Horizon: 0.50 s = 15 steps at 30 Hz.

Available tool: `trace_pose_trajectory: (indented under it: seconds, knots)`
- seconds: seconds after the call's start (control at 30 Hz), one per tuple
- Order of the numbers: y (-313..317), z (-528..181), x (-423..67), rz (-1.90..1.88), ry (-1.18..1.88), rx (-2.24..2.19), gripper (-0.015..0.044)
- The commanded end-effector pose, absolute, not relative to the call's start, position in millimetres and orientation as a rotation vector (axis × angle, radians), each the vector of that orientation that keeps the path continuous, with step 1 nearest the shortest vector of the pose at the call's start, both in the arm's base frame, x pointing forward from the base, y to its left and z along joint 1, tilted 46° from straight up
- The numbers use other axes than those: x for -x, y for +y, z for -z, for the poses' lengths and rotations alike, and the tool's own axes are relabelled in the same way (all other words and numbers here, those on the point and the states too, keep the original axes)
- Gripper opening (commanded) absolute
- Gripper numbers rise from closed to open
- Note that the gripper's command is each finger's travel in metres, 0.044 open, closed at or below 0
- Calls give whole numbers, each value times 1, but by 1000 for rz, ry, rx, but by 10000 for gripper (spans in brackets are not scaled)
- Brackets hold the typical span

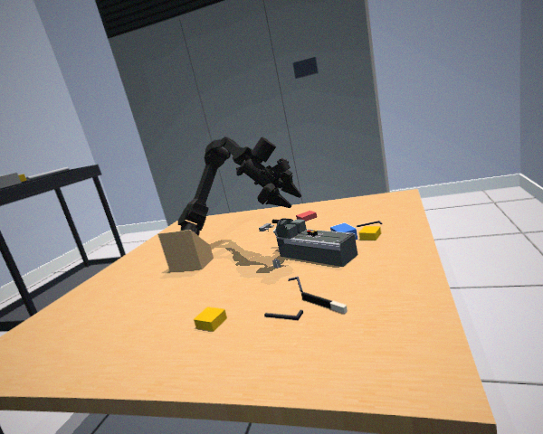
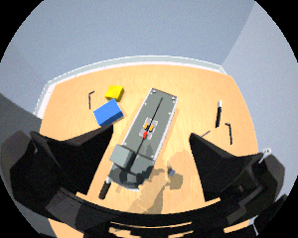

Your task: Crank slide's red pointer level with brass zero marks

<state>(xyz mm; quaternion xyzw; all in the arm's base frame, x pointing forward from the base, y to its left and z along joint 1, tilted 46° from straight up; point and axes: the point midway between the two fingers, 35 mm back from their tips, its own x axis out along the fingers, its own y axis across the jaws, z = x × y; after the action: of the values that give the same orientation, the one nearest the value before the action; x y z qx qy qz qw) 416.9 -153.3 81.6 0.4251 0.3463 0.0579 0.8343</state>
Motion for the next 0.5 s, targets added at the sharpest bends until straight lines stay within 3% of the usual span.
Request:
trace_pose_trajectory:
  seconds: [0.0,0.47]
  knots:
    - [-144,-91,-414,-111,754,-905,440]
    - [-98,-135,-374,51,824,-946,440]
